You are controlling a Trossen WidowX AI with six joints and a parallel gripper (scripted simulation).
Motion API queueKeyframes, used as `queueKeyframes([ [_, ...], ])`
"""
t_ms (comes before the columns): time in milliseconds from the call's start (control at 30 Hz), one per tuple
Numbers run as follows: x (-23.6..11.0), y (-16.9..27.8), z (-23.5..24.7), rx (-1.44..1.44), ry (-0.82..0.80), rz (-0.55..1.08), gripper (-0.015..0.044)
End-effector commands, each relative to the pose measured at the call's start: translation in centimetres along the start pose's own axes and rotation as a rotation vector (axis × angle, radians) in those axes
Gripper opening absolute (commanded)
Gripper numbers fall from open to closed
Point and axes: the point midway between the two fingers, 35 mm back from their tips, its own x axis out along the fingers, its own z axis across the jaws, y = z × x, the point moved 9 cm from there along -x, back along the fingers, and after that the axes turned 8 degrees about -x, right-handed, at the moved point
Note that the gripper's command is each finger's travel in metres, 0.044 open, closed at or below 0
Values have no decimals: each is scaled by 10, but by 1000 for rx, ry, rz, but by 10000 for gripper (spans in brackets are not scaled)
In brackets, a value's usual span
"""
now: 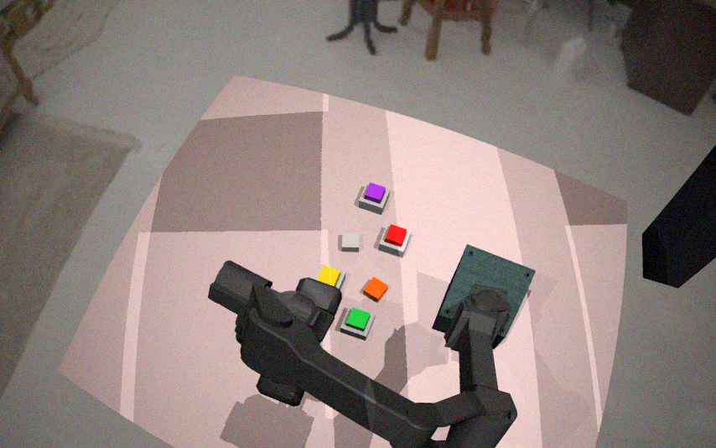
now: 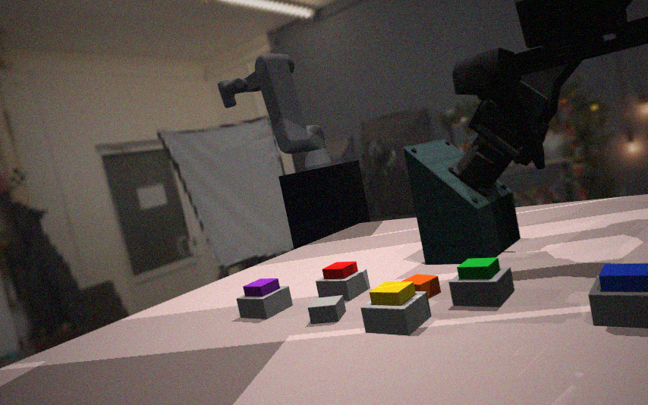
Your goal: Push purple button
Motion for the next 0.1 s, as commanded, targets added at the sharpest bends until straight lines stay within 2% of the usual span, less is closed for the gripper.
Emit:
queueKeyframes([
  [0, 2, 6, 5, 21, -13, 12, 400],
  [67, 2, 6, 5, 21, -13, 12, 400],
])
